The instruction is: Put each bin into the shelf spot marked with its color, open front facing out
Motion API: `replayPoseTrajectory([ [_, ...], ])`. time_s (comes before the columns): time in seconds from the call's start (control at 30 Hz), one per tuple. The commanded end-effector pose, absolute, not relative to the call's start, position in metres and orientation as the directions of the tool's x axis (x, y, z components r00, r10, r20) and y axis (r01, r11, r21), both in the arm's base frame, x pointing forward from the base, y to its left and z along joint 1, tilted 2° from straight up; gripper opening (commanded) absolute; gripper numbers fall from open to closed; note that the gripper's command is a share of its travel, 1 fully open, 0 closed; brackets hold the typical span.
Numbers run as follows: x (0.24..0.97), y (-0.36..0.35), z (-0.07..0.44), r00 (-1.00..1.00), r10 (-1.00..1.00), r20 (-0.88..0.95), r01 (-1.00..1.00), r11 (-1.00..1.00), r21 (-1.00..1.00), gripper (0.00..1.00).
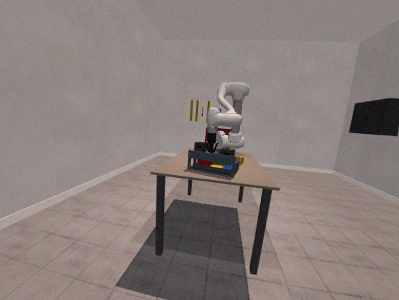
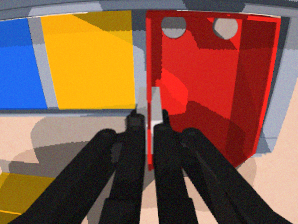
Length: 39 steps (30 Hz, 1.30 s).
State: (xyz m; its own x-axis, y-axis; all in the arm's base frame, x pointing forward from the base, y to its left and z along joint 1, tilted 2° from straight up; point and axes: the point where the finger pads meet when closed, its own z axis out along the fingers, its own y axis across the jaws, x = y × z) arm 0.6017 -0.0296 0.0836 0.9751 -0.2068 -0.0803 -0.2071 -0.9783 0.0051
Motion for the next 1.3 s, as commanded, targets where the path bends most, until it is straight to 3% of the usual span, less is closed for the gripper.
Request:
replayPoseTrajectory([
  [0.0,0.6016,-0.0296,0.0836,0.975,-0.207,-0.078,-0.207,-0.978,0.005,0.1],
  [0.93,0.6008,-0.0294,0.0823,0.976,-0.207,-0.061,-0.207,-0.978,0.005,0.1],
  [0.97,0.6008,-0.0294,0.0823,0.976,-0.207,-0.061,-0.207,-0.978,0.005,0.15],
  [1.27,0.6008,-0.0294,0.0823,0.976,-0.207,-0.061,-0.207,-0.978,0.005,0.15],
])
